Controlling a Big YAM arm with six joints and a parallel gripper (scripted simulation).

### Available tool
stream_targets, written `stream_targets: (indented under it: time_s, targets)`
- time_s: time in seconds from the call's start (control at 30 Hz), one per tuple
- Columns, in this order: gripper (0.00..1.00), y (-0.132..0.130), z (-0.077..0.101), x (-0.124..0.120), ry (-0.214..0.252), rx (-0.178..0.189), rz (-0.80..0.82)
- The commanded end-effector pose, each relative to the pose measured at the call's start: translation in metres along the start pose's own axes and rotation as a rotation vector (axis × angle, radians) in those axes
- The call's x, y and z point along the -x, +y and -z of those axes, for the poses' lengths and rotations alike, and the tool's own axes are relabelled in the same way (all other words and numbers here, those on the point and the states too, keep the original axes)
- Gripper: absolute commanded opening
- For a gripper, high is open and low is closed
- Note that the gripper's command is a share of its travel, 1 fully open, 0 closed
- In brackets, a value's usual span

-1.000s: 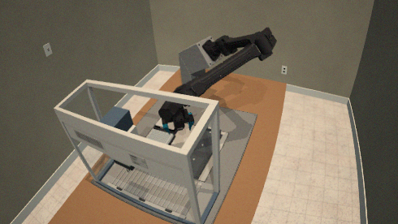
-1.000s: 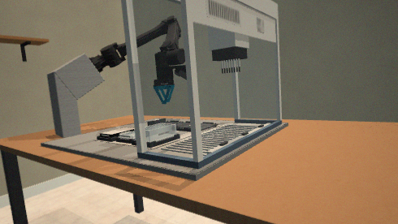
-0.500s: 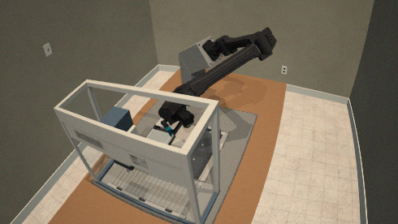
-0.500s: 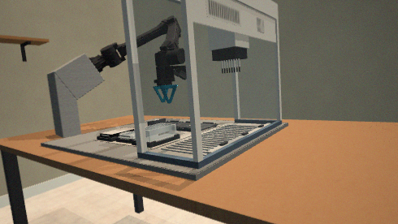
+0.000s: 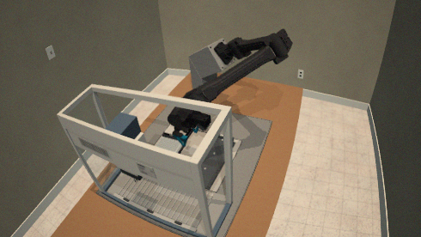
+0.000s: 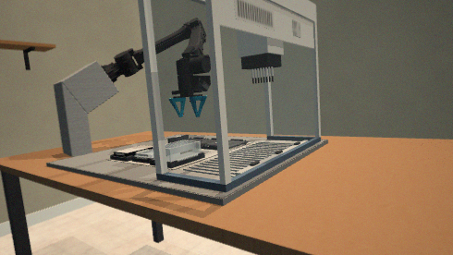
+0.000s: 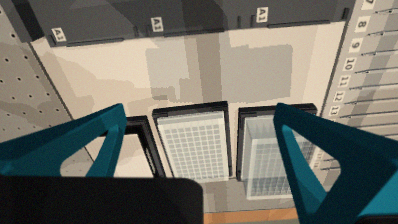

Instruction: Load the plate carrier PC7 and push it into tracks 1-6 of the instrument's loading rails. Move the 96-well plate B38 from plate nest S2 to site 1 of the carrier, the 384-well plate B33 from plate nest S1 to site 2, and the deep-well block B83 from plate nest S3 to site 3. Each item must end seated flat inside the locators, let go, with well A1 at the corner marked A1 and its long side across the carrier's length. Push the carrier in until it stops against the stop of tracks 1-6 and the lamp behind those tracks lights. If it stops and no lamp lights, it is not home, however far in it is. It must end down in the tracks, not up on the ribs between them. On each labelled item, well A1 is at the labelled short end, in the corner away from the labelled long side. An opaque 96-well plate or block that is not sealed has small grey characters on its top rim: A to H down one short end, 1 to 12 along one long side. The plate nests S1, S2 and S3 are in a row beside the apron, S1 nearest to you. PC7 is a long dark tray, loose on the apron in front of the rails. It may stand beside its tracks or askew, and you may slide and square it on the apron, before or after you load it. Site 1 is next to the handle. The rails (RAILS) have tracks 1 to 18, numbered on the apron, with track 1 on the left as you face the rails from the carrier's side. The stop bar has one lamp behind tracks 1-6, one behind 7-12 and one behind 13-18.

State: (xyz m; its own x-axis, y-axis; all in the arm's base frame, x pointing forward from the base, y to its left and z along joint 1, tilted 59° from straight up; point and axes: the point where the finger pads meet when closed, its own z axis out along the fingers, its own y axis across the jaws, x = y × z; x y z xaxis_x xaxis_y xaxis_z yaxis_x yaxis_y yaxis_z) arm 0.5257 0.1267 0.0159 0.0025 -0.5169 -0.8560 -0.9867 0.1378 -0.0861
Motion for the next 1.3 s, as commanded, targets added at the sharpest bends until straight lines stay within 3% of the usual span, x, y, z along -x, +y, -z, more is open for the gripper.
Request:
stream_targets:
  time_s: [0.0,0.13,0.17,0.8,0.9,1.27]
  targets:
    - [1.0,0.0,0.003,0.0,0.001,-0.002,0.113]
    - [1.0,-0.006,0.007,0.002,0.0,-0.017,0.111]
    - [1.0,0.004,-0.01,-0.002,0.001,0.01,0.119]
    - [1.0,0.005,-0.055,-0.002,0.001,0.01,0.097]
    - [1.0,0.003,-0.055,0.002,-0.001,0.005,0.105]
    - [1.0,-0.003,-0.086,0.002,-0.002,0.001,0.111]
